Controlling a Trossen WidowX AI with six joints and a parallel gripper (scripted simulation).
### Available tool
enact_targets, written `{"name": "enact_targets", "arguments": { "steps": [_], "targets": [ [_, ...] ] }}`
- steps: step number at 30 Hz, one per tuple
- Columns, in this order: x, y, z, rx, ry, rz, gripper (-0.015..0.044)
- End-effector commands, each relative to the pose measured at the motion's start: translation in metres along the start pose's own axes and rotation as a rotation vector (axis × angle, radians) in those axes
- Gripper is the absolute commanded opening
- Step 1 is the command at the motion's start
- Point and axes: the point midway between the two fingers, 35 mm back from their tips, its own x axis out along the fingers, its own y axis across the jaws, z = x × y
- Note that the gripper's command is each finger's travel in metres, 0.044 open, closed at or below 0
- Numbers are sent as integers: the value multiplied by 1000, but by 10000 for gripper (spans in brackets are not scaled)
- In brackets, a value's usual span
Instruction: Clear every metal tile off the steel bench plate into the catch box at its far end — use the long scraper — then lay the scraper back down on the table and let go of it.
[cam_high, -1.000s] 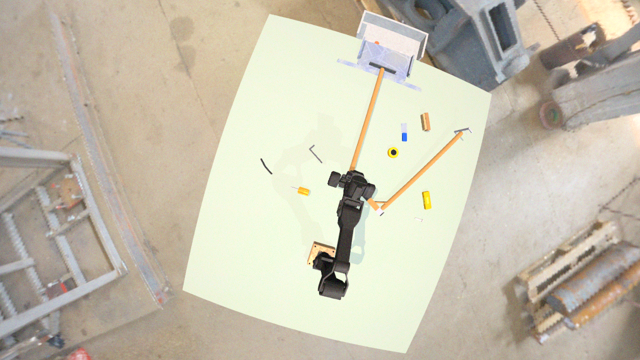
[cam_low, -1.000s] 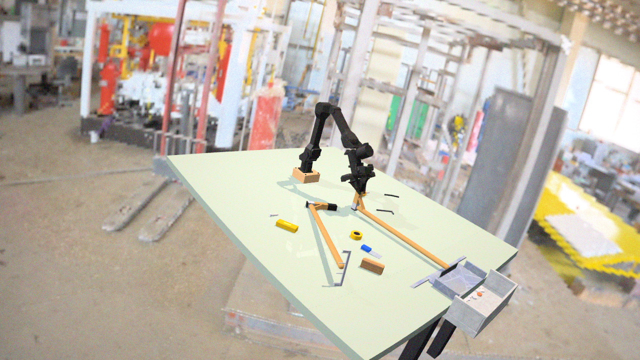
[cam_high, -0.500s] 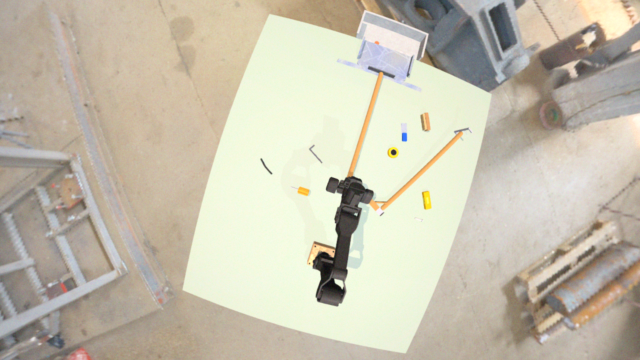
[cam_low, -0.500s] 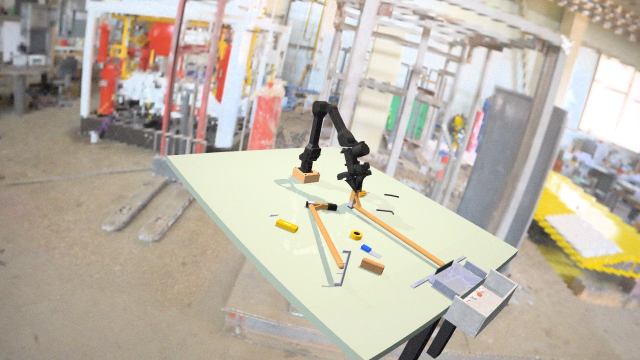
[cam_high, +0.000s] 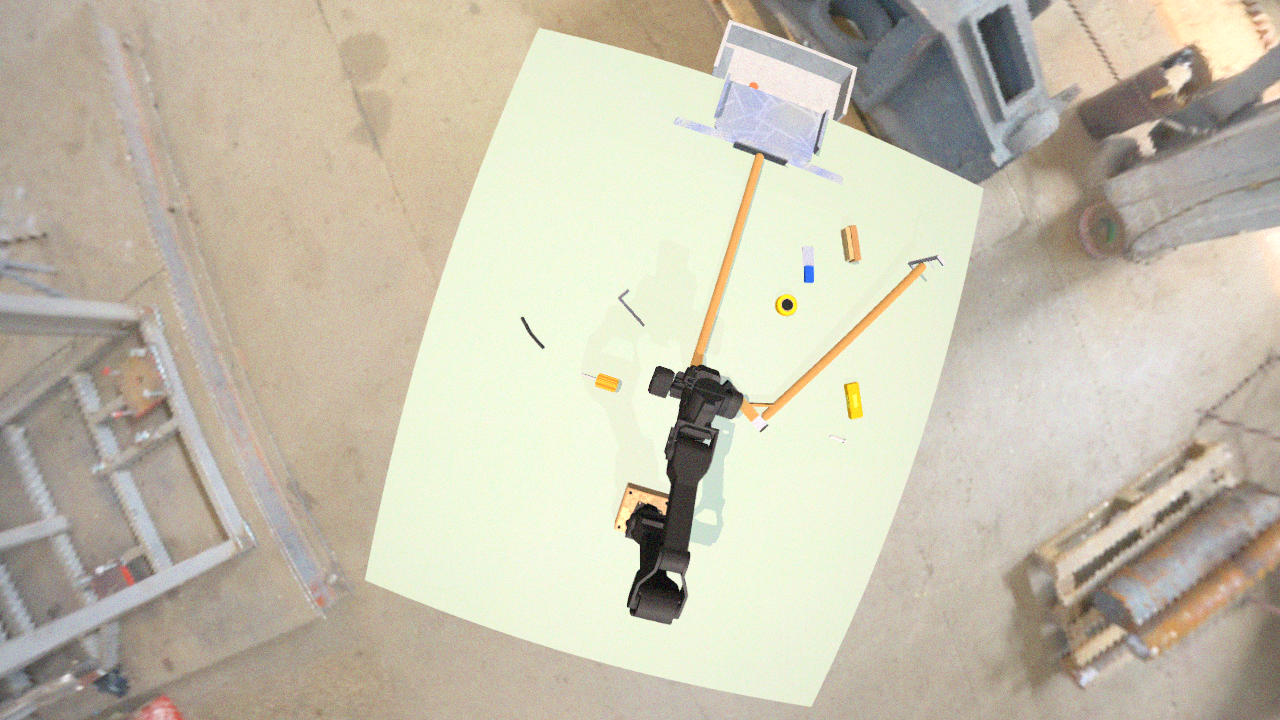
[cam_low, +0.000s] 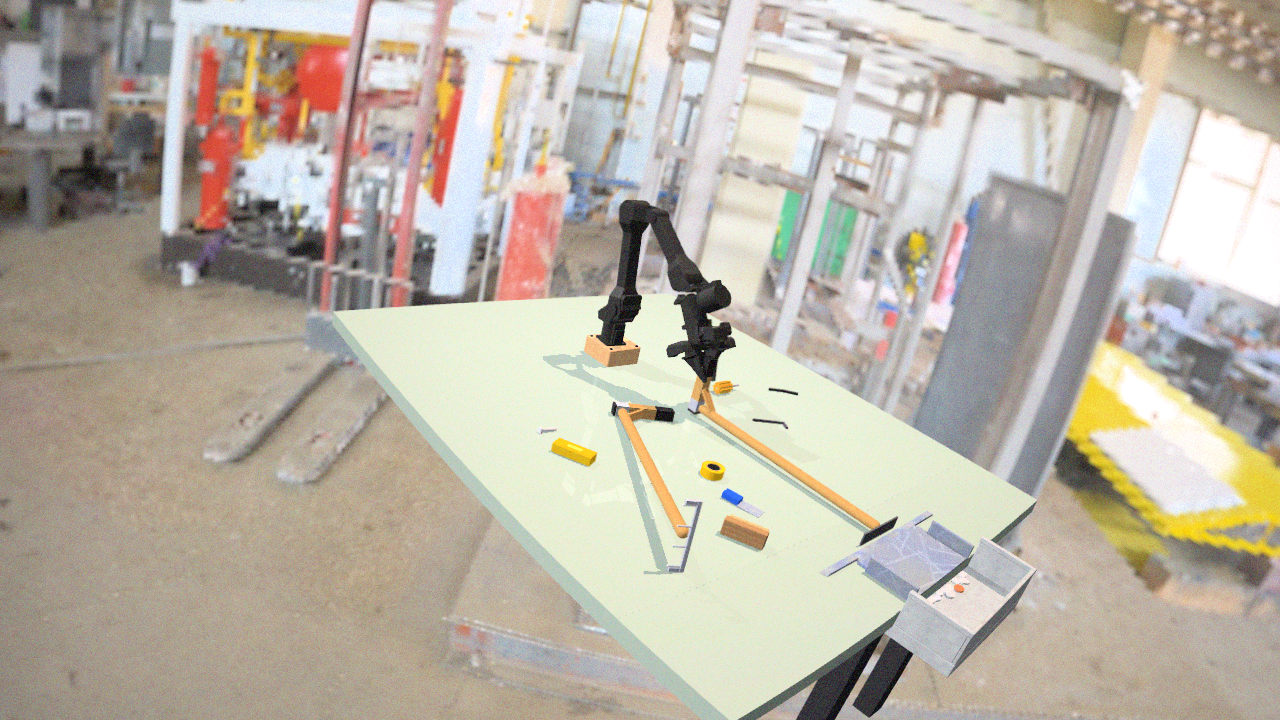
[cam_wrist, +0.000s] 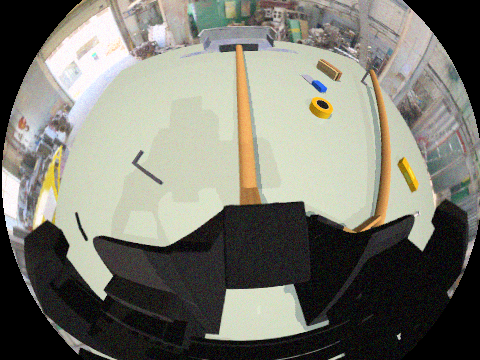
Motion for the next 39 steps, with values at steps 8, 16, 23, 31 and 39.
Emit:
{"name": "enact_targets", "arguments": {
  "steps": [8,16,23,31,39],
  "targets": [
    [-10,-1,-10,2,-24,0,0],
    [-12,-1,-18,1,-21,0,0],
    [-11,-1,-19,1,-12,0,0],
    [-10,-1,-21,0,-6,0,0],
    [-10,-1,-21,0,-6,0,0]
  ]
}}
